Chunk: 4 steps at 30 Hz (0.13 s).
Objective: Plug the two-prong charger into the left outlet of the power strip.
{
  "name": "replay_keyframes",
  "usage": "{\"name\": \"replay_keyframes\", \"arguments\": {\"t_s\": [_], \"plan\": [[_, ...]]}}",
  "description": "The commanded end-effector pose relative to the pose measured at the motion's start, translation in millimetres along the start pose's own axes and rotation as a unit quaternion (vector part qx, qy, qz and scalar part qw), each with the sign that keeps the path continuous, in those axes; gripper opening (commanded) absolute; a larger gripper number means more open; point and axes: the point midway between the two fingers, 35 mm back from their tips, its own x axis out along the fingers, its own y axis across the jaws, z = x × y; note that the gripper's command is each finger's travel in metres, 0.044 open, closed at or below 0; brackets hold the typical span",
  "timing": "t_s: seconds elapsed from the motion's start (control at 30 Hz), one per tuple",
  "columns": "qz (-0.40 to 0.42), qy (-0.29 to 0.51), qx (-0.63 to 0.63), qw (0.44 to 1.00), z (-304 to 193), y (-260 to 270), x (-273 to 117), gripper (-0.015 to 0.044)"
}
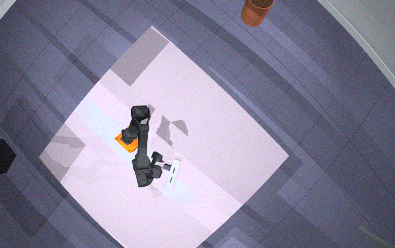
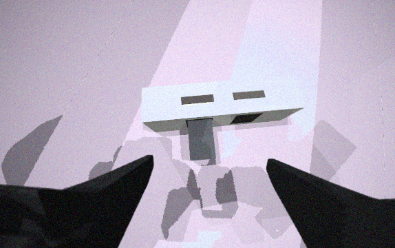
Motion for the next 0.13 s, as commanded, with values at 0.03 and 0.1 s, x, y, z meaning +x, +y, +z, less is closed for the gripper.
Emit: {"name": "replay_keyframes", "arguments": {"t_s": [0.03, 0.1], "plan": [[0.001, -0.002, 0.002, 1.0, 0.5, 0.3, -0.1, 0.044], [0.001, -0.002, 0.002, 1.0, 0.5, 0.3, -0.1, 0.044]]}}
